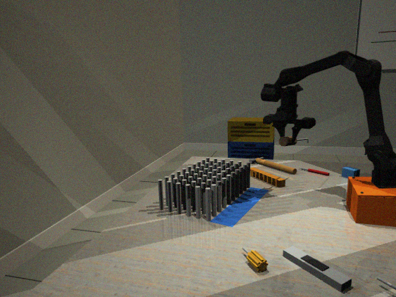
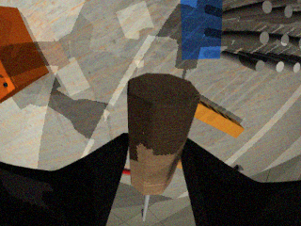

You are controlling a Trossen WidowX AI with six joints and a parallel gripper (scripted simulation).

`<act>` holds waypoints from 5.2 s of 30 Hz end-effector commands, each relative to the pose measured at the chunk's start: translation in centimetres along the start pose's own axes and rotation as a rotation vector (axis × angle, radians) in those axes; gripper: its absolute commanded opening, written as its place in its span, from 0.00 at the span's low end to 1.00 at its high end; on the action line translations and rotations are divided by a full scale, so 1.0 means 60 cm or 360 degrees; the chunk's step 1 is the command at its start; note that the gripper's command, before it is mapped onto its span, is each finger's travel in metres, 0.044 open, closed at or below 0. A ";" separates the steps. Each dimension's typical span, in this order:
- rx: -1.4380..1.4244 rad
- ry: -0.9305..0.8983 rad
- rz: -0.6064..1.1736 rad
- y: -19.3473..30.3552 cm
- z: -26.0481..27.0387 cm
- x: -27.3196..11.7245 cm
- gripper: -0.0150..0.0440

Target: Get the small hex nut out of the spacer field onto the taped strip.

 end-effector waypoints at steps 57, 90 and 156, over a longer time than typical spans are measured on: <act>-0.2654 0.0649 -0.0243 -0.188 0.231 -0.003 0.25; -0.2645 0.0652 -0.0242 -0.220 0.256 0.242 0.25; -0.2651 0.0657 -0.0239 -0.245 0.189 0.243 0.25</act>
Point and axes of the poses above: the point midway between the two fingers, 35 mm back from their tips, its own x axis out along the fingers, its own z axis across the jaws, y = z × x, the point moved 3 cm from there along -x, back along the fingers, and after that the axes turned 9 degrees about x, right-handed, at the moved point
